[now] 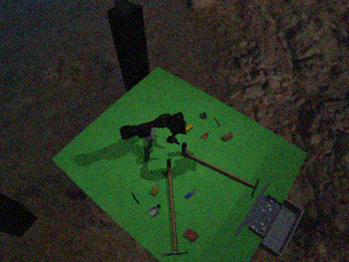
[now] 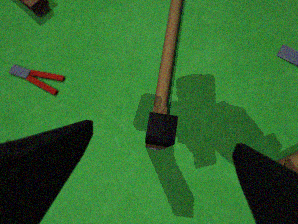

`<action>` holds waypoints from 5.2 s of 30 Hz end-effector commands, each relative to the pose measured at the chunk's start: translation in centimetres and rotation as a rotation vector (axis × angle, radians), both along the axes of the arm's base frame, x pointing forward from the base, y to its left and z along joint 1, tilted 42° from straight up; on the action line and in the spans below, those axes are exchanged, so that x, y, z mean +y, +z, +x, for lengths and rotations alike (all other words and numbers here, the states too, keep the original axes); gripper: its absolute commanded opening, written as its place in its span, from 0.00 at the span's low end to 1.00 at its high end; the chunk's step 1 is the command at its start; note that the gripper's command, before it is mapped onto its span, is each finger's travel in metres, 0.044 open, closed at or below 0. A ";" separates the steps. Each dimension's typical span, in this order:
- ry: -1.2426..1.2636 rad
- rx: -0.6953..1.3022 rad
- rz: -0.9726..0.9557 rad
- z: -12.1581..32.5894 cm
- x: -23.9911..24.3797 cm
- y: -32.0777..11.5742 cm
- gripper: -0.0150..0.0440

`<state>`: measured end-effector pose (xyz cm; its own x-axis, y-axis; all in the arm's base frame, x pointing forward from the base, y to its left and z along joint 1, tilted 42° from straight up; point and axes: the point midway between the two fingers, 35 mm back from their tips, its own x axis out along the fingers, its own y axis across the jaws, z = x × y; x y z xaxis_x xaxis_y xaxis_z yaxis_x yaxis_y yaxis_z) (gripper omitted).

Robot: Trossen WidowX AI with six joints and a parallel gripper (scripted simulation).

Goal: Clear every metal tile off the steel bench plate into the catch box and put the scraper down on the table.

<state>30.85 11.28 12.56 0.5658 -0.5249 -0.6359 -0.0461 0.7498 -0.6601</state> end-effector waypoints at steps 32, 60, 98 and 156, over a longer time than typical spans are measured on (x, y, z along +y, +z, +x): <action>0.007 -0.026 0.009 -0.7 -3.4 -4.0 1.00; 0.007 -0.028 0.010 2.0 -5.8 -6.7 1.00; 0.003 -0.039 0.008 3.1 -6.8 -7.5 0.25; -0.108 -0.134 -0.002 2.5 -9.6 -4.8 0.25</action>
